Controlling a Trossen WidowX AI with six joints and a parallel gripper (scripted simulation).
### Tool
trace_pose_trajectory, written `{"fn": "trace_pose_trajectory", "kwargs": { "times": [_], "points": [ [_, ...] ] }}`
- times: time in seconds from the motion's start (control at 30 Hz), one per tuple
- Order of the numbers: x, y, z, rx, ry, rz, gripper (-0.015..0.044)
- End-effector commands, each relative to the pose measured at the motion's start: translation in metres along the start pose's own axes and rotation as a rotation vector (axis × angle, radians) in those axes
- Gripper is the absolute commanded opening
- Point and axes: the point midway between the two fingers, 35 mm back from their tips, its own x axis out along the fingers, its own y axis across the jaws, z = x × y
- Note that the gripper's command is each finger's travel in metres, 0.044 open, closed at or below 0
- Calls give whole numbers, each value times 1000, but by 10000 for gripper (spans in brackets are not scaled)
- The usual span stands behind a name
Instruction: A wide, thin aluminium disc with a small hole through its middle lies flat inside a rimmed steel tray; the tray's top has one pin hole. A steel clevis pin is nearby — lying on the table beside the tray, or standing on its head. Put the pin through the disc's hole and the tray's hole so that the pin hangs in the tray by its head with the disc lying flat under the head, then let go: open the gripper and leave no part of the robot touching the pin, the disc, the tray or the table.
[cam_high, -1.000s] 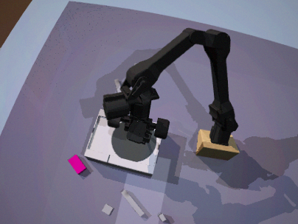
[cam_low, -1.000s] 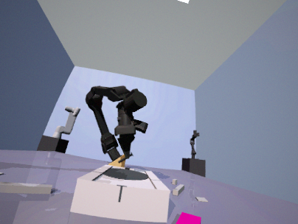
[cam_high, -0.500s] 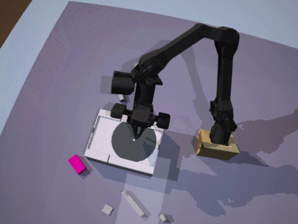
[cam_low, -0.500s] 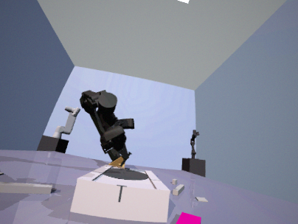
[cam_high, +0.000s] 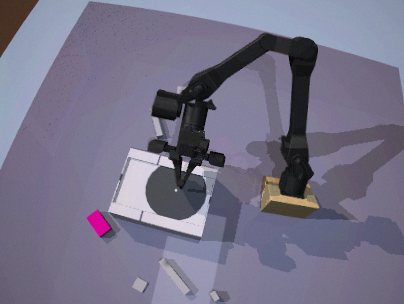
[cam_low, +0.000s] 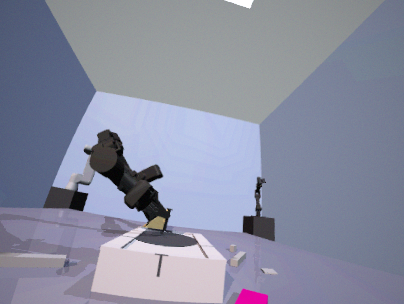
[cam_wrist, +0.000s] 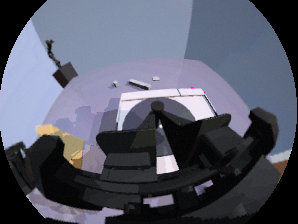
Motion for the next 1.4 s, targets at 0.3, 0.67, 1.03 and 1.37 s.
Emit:
{"fn": "trace_pose_trajectory", "kwargs": {
  "times": [0.3, 0.67, 1.03, 1.37],
  "points": [
    [1, -6, -3, -1, -93, -3, 0],
    [5, -12, -6, -4, -100, -4, 0],
    [11, -13, -16, -4, -99, -4, 0],
    [12, -14, -15, -4, -99, -4, 0]
  ]
}}
